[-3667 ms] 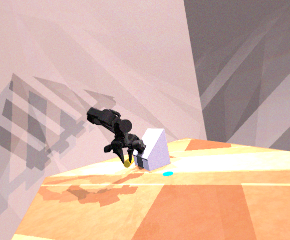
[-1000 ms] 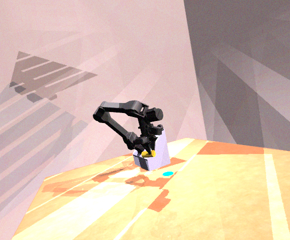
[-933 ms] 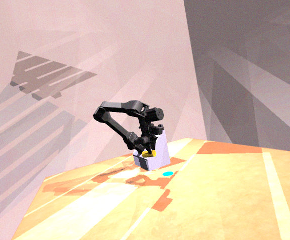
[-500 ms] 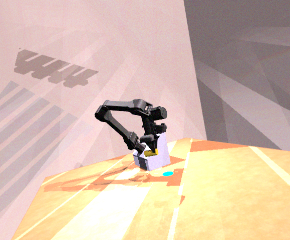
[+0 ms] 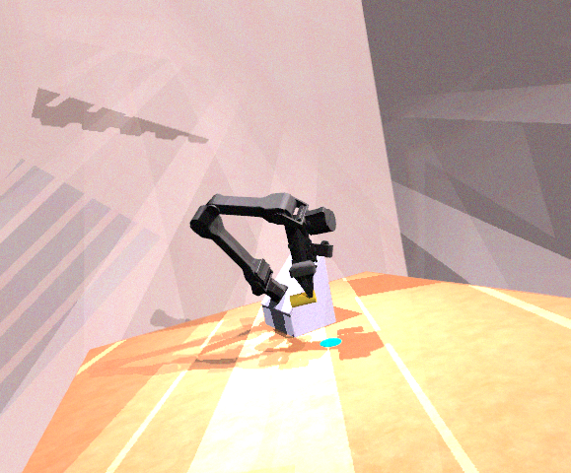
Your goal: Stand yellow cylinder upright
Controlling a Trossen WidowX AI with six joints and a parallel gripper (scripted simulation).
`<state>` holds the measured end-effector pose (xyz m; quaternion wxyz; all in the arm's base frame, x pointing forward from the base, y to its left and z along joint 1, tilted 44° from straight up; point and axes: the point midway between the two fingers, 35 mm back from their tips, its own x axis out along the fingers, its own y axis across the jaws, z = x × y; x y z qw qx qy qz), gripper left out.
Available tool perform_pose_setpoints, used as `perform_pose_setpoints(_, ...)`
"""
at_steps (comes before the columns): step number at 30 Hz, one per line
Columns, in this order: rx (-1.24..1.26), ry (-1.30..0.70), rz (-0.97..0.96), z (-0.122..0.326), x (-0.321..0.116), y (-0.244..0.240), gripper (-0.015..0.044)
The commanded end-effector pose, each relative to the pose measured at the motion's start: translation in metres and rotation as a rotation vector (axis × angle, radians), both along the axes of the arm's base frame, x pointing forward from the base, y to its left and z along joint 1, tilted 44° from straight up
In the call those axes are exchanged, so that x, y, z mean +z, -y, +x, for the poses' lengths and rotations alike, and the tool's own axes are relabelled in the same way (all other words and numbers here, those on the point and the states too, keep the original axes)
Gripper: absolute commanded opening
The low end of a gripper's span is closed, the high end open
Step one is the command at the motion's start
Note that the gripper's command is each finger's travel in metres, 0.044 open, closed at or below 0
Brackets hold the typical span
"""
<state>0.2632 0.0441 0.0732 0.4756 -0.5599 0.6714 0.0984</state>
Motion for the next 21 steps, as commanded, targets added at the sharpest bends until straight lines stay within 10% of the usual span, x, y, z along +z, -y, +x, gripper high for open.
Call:
perform_pose_setpoints(1,0.043,-0.058,-0.010,-0.003,-0.006,-0.003,0.0105)
perform_pose_setpoints(21,0.272,-0.268,-0.049,-0.013,-0.023,-0.023,0.0105)
